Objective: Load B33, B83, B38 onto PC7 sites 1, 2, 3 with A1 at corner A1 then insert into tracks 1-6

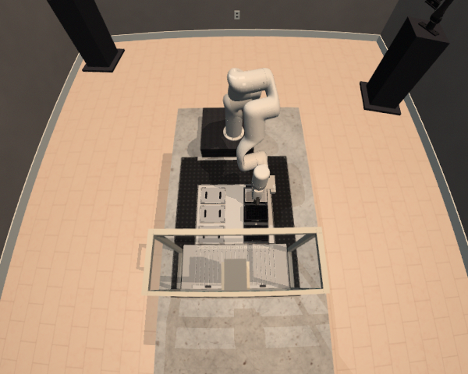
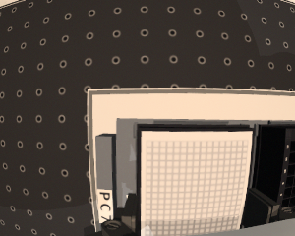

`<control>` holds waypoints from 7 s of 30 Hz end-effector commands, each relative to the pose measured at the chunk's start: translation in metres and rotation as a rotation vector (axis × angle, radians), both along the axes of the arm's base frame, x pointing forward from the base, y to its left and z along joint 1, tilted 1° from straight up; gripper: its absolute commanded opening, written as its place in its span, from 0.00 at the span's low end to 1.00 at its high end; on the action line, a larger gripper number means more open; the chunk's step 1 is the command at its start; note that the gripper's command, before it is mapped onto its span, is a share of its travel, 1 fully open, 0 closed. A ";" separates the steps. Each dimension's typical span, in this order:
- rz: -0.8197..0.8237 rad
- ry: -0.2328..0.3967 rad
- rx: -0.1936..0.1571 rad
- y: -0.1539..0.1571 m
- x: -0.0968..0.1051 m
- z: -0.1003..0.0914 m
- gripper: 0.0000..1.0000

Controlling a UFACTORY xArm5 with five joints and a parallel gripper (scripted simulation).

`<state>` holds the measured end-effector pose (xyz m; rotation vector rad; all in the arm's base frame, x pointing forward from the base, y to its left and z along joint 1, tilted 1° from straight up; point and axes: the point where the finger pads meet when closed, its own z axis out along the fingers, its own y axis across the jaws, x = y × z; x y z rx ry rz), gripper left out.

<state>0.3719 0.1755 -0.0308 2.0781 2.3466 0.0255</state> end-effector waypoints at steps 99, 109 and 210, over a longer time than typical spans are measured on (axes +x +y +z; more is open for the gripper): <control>0.000 0.003 0.013 0.000 0.001 0.023 1.00; 0.000 0.003 0.013 0.000 0.001 0.037 1.00; 0.026 0.002 0.012 -0.091 0.114 0.082 1.00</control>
